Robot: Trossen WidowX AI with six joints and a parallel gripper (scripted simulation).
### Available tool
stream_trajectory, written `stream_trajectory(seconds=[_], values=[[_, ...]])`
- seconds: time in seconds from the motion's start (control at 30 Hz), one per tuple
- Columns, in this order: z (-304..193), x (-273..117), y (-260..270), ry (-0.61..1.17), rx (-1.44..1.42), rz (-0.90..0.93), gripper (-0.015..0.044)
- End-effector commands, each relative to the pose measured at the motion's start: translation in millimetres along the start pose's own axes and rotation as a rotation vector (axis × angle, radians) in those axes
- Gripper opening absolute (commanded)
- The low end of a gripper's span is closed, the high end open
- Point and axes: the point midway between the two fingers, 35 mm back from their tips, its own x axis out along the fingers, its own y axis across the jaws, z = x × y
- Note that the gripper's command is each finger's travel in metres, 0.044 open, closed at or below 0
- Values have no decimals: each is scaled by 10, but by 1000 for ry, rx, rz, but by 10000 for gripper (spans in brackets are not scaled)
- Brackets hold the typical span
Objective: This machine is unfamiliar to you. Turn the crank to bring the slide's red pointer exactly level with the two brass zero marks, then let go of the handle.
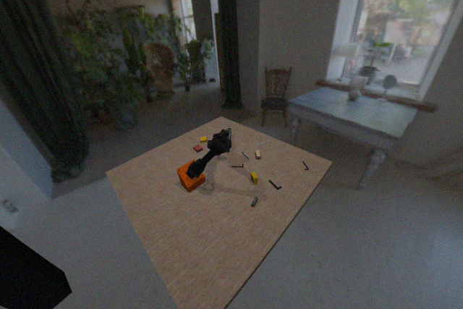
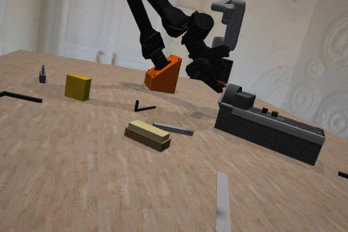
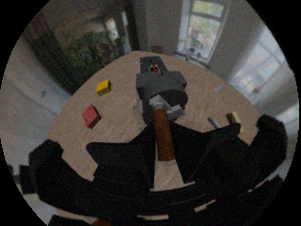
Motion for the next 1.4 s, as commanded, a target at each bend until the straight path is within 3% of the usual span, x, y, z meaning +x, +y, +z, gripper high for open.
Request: stream_trajectory(seconds=[0.0,1.37], values=[[-39,38,75,7,-4,24,0],[-136,139,133,7,-4,23,0]])
